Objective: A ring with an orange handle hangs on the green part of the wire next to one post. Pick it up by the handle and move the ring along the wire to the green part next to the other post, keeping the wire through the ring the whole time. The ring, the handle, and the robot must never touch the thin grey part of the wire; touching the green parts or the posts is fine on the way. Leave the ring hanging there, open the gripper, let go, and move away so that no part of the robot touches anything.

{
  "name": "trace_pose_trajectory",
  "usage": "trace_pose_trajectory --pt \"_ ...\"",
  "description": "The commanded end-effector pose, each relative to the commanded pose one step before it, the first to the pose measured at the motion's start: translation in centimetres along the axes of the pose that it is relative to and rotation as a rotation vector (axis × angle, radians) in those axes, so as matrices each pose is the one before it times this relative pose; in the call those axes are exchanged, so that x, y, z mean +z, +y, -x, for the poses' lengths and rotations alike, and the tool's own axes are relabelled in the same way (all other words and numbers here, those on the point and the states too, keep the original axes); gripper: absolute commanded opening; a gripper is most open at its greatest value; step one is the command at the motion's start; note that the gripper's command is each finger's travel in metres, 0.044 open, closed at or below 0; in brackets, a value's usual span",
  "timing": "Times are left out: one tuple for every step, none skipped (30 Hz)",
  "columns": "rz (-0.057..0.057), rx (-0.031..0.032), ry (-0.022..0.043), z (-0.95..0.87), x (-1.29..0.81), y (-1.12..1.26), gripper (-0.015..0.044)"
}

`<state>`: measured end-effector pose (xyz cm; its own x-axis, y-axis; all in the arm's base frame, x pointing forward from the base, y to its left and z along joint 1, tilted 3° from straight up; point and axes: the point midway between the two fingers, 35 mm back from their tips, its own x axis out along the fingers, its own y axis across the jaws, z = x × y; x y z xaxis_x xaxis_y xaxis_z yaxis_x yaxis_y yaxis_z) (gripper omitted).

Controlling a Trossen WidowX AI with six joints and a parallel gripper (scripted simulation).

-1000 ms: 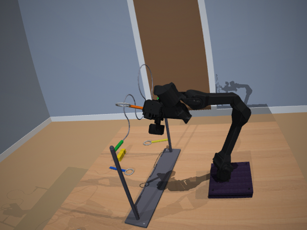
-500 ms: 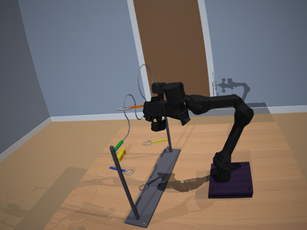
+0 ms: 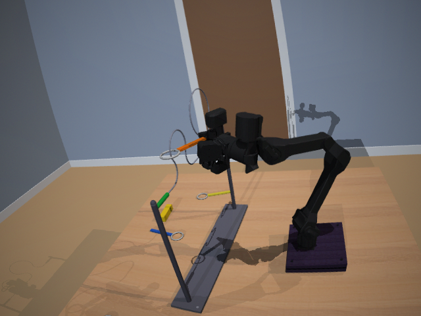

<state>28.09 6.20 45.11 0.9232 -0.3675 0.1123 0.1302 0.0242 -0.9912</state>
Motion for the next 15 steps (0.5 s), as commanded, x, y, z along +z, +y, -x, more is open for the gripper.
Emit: trace_pose_trajectory --pt "0.0814 -0.04842 -0.01196 0.014 -0.113 -0.640 -0.0150" --pt "0.0164 -0.00909 -0.00201 -0.016 -0.002 -0.117 -0.0150" --pt "0.0158 -0.00877 -0.00193 -0.015 -0.003 -0.111 -0.0150" --pt "0.0154 -0.00857 -0.00188 -0.014 -0.002 -0.107 -0.0150" --pt "0.0153 -0.00848 -0.00186 -0.014 -0.002 -0.105 -0.0150" --pt "0.0151 -0.00840 -0.00184 -0.013 -0.001 -0.102 -0.0150" --pt "0.0198 -0.01101 -0.00232 -0.017 -0.006 -0.125 -0.0150" --pt "0.0175 -0.00974 -0.00197 -0.015 -0.007 -0.104 -0.0150" --pt "0.0145 -0.00805 -0.00164 -0.012 -0.006 -0.082 -0.0150" --pt "0.0129 -0.00719 -0.00149 -0.011 -0.004 -0.071 -0.0150" --pt "0.0122 -0.00676 -0.00142 -0.010 -0.004 -0.063 -0.0150" --pt "0.0104 -0.00577 -0.00119 -0.008 -0.007 -0.038 -0.0150" --pt "0.0089 -0.00496 -0.00100 -0.007 -0.008 -0.023 -0.0150" --pt "0.0129 -0.00719 -0.00142 -0.009 -0.012 -0.025 -0.0150" --pt "0.0101 -0.00563 -0.00110 -0.006 -0.009 -0.015 -0.0150"
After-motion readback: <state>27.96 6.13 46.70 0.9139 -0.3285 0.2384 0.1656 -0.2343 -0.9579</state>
